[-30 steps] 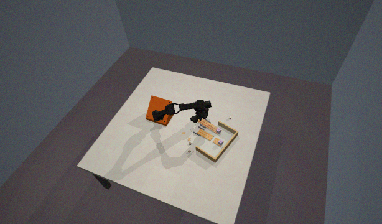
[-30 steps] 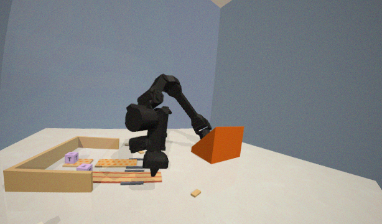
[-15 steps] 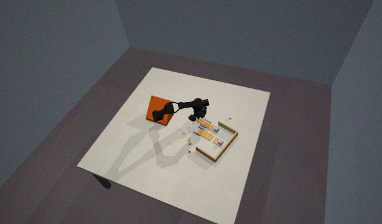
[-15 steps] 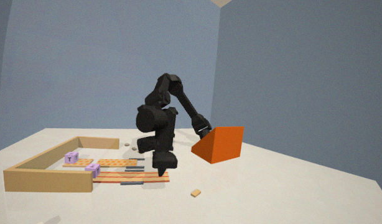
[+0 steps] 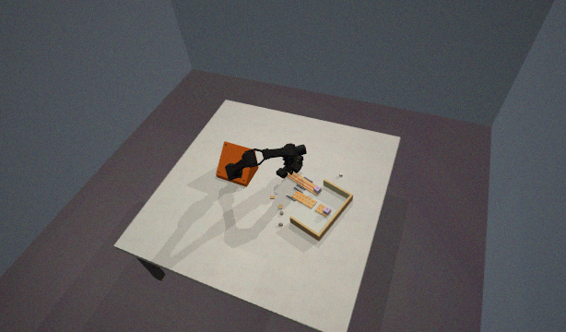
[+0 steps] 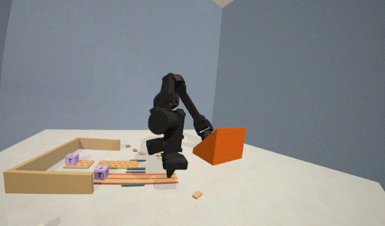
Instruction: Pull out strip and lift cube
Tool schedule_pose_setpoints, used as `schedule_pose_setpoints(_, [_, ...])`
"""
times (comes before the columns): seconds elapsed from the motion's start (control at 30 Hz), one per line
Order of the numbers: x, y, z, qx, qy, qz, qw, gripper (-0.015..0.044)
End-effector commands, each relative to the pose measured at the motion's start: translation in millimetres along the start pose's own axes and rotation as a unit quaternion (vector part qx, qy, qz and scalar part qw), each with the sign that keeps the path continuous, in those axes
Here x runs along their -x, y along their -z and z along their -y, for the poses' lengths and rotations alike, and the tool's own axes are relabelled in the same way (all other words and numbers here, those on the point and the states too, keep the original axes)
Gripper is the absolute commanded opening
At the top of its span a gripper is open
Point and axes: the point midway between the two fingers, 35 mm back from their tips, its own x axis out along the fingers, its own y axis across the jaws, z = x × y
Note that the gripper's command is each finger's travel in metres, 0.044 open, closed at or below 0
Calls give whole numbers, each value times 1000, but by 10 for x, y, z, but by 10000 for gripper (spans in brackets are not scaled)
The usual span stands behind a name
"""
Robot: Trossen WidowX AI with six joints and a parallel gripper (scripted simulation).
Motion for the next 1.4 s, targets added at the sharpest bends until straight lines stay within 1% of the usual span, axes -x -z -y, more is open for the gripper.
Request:
schedule_pose_setpoints(0.0, [-51,126,31,4,4,-13,1000,0])
schedule_pose_setpoints(0.97, [-40,537,40,5,4,-14,1000,0])
schedule_pose_setpoints(1.0, [34,463,-9,3,-2,-3,1000,0])
schedule_pose_setpoints(1.13, [410,445,-18,5,2,-14,1000,0])
schedule_pose_setpoints(1.27, [434,445,-17,5,3,-15,1000,0])
schedule_pose_setpoints(1.37, [424,290,-13,-26,3,-14,1000,79])
